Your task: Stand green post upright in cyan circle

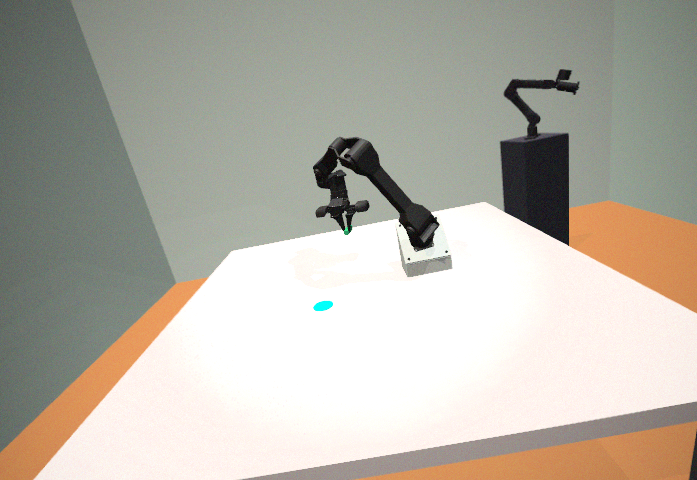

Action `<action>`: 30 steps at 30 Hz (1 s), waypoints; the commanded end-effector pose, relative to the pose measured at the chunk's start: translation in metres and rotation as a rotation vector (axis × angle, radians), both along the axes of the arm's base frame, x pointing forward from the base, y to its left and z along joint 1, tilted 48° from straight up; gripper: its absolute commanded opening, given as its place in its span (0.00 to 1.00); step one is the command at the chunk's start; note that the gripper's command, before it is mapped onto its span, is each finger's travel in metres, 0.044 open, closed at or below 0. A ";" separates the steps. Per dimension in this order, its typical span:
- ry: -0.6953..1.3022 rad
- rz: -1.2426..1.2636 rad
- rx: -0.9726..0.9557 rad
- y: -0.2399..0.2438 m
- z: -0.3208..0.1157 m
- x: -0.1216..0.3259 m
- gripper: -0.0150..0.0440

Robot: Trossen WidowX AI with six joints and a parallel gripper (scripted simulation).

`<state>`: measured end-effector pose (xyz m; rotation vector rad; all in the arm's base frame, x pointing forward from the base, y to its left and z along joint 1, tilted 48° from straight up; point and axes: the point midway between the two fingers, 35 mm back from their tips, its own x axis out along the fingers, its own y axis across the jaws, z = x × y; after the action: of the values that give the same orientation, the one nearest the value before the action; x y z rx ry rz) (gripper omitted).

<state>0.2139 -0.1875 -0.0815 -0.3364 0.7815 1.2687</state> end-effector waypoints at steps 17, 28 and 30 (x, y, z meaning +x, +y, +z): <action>0.201 -0.199 -0.002 0.017 0.038 0.041 0.29; 0.310 -0.312 0.005 0.029 0.058 0.059 0.29; 0.330 -0.332 0.007 0.032 0.062 0.063 0.29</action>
<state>0.2697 -0.1612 -0.0269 -0.0323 1.0365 1.0523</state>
